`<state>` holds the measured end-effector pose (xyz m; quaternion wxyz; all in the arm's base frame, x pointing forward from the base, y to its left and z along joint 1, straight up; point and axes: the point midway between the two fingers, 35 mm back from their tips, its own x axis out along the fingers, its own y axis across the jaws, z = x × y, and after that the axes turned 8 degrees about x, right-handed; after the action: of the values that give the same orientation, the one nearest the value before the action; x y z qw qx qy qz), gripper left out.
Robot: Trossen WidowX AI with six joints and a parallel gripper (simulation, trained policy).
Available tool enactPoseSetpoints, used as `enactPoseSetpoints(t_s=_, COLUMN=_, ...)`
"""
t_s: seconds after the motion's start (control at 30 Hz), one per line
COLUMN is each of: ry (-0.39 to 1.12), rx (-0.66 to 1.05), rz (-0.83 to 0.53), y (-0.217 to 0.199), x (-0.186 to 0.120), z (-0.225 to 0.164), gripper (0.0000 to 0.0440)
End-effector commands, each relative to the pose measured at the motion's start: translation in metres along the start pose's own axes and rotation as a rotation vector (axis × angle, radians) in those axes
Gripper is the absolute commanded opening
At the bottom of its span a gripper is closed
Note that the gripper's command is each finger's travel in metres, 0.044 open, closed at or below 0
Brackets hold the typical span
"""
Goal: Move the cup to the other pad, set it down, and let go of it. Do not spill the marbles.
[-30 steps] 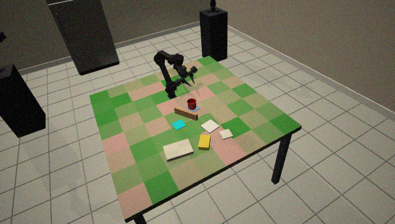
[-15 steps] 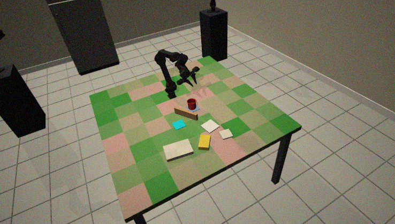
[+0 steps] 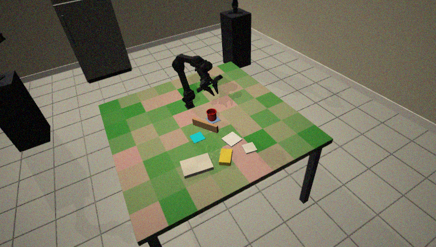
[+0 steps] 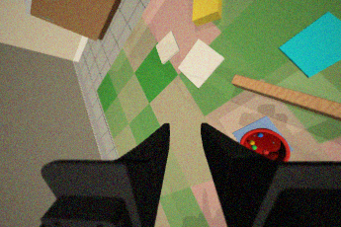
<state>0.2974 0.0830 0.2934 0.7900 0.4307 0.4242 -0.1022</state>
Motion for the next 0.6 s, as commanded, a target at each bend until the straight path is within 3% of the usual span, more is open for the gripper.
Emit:
enactPoseSetpoints(t_s=0.0, ry=0.031, rx=0.038, rz=-0.043, y=-0.002, x=0.002, z=-0.005, gripper=0.0128)
enactPoseSetpoints(t_s=0.57, ry=0.122, rx=0.152, rz=-0.306, y=-0.035, x=0.018, z=-0.020, gripper=0.0139)
